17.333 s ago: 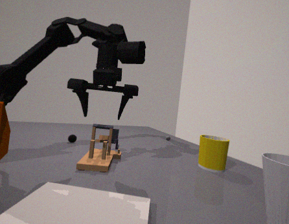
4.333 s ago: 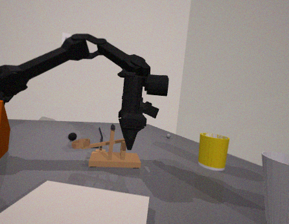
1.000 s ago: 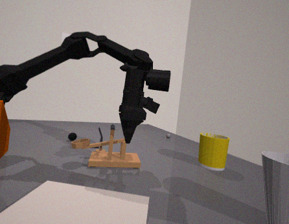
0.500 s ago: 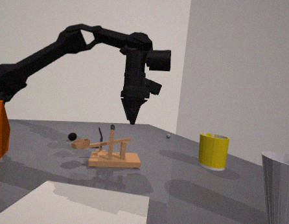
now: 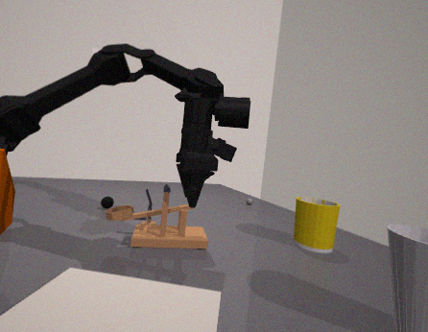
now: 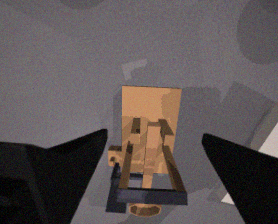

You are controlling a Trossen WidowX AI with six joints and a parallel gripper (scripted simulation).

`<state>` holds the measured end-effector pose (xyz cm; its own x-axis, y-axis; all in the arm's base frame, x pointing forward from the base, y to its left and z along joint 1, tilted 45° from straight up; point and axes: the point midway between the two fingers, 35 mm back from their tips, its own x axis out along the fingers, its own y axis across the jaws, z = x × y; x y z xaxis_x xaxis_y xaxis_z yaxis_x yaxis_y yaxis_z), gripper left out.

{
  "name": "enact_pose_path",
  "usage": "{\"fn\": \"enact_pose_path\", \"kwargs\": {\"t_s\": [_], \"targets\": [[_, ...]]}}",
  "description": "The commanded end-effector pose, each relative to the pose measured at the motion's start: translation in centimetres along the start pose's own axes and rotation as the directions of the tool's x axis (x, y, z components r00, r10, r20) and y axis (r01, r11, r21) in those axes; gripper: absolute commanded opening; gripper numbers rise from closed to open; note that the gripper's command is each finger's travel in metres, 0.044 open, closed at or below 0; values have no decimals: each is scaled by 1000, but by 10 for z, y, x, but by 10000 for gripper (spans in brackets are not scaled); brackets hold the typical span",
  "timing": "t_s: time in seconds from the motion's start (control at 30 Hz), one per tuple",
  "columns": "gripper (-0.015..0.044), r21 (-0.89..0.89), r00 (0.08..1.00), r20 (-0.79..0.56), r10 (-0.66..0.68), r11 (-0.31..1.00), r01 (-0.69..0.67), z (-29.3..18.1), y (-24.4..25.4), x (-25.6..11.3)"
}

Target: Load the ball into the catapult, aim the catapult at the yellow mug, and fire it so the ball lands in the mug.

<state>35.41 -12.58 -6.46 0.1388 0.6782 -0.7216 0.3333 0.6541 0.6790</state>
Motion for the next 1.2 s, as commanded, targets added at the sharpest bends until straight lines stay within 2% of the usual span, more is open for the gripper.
{"fn": "enact_pose_path", "kwargs": {"t_s": [0.0,0.8,1.03,1.17], "targets": [[440,7,1000,-11,8,1000,-8,-2,1,11],[440,6,1000,-11,11,1000,-11,-3,2,49],[440,6,1000,-11,11,1000,-11,-3,2,50],[335,-1,1000,-5,4,1000,-4,-2,2,47]]}}
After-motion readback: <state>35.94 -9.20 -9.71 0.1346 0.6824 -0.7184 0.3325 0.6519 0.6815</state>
